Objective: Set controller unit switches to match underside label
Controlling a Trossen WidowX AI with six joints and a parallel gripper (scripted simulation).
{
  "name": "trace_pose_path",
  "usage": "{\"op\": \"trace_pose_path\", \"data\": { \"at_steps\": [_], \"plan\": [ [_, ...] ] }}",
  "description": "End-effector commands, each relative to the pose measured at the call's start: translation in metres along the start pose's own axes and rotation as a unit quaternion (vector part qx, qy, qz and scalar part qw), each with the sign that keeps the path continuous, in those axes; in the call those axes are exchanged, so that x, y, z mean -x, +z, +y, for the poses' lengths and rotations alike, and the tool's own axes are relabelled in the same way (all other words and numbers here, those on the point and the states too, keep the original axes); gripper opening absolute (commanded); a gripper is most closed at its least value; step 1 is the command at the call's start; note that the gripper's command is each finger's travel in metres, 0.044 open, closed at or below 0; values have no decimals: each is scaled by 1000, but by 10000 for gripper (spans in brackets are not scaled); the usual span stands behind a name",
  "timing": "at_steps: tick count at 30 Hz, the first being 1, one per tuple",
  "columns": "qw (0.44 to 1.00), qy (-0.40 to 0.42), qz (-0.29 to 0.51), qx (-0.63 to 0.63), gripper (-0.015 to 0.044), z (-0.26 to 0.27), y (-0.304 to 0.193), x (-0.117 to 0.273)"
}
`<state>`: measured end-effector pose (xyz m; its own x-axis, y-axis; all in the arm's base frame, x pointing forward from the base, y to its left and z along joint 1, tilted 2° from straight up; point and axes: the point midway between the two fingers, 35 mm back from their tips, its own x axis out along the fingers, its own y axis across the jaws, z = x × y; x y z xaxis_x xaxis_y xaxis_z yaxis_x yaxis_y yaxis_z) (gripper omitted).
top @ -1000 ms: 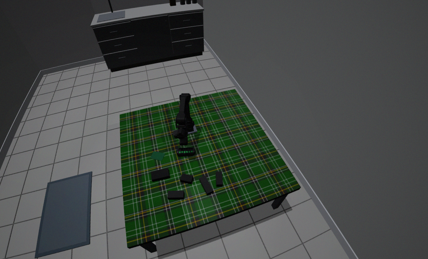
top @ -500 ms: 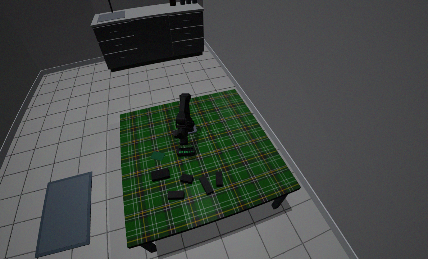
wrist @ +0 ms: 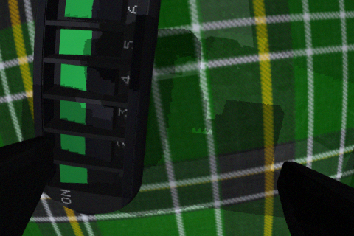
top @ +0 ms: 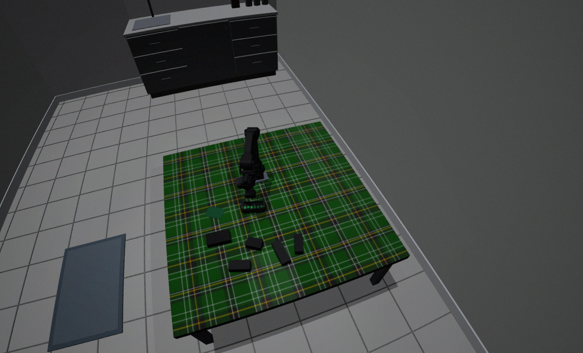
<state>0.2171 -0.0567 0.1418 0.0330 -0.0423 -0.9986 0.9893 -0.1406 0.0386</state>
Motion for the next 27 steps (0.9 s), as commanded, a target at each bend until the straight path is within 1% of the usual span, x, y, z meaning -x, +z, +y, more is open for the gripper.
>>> {"op": "trace_pose_path", "data": {
  "at_steps": [1,8,14,17,27],
  "plan": [
    [1000,1,0,0,414,0,-1,-1],
    [997,73,-7,1,230,-6,-26,-25],
    [990,139,3,0,72,-14,-49,-48],
    [989,147,5,0,0,-15,-51,-51],
    [989,147,5,0,0,-15,-51,-51]
  ]
}}
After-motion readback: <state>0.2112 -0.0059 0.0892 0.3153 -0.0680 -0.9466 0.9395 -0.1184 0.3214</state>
